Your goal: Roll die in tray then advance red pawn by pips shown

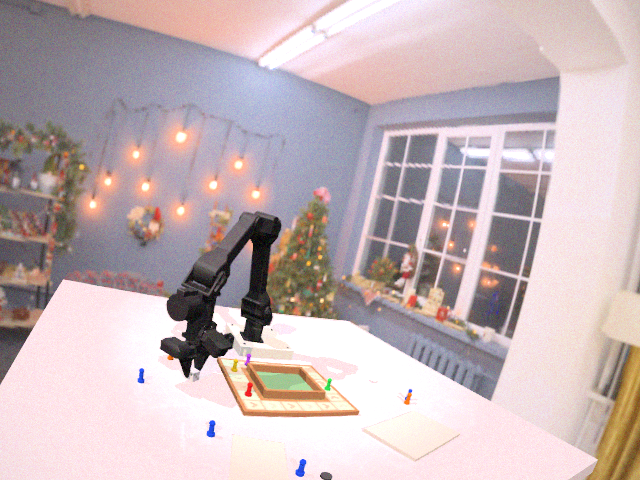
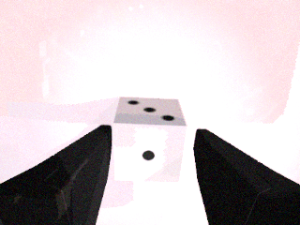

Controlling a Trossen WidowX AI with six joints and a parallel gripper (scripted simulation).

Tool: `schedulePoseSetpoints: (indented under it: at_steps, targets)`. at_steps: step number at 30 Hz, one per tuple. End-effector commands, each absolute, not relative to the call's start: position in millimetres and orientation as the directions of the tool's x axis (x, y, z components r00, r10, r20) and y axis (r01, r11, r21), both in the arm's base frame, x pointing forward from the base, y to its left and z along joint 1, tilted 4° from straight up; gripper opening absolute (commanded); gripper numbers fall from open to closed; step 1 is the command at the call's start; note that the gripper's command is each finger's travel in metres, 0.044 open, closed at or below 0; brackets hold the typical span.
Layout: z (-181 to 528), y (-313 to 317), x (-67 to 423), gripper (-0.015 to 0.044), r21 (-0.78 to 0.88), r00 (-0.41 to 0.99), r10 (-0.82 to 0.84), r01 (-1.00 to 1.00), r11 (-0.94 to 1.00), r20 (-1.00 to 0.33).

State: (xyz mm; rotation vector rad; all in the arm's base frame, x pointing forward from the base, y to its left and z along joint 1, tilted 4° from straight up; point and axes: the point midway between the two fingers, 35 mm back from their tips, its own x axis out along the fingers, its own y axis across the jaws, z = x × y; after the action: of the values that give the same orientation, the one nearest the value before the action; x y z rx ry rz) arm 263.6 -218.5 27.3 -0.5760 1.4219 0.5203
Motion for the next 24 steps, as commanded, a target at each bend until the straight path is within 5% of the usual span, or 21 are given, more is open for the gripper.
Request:
schedulePoseSetpoints:
  at_steps: [1, 8, 11, 24]
  targets:
    - [24.9, -217.0, 262.6, 0.0124, -0.053, 0.080, -0.001, -0.646, 0.762, -0.997]
    - [24.9, -217.0, 262.6, 0.0077, -0.053, 0.080, -0.001, -0.646, 0.762, -0.997]
    - [29.4, -217.3, 262.7, 0.0000, -0.053, 0.080, -0.001, -0.646, 0.762, -0.997]
    - [121.7, -212.3, 254.2, 0.0000, -0.053, 0.080, -0.001, -0.646, 0.762, -0.997]
